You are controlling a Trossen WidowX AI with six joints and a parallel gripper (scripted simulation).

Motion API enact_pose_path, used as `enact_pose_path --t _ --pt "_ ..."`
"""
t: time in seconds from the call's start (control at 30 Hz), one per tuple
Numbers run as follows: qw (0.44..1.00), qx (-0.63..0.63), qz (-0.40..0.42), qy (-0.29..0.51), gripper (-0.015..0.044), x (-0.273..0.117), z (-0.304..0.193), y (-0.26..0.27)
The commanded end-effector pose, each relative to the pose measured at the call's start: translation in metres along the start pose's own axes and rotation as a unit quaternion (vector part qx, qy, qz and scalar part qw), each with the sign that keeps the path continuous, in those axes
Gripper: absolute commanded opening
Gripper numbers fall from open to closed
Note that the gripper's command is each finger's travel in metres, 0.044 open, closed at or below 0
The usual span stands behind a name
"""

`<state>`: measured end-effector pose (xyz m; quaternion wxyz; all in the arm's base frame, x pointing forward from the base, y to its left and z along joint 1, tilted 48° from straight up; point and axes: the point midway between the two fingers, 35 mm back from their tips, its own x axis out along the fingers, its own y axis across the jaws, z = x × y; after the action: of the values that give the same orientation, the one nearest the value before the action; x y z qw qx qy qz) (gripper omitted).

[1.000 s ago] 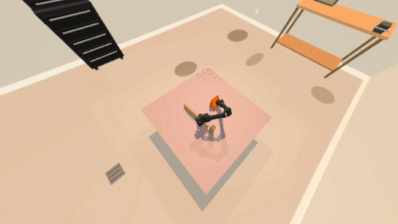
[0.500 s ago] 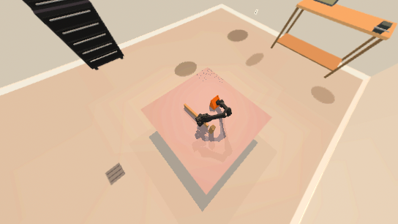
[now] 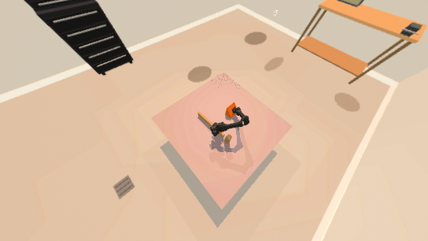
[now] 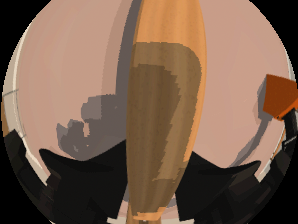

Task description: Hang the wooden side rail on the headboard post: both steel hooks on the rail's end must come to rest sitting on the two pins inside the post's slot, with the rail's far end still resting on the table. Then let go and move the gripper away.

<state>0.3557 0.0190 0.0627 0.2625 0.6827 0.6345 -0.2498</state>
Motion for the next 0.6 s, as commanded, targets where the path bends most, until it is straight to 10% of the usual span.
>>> enact_pose_path --t 0.0,0.57 --pt "1.000 0.002 0.006 -0.001 0.0000 -0.0044 -0.0001 0.0016" --pt "1.000 0.002 0.006 -0.001 0.0000 -0.0042 -0.0019 0.0015"
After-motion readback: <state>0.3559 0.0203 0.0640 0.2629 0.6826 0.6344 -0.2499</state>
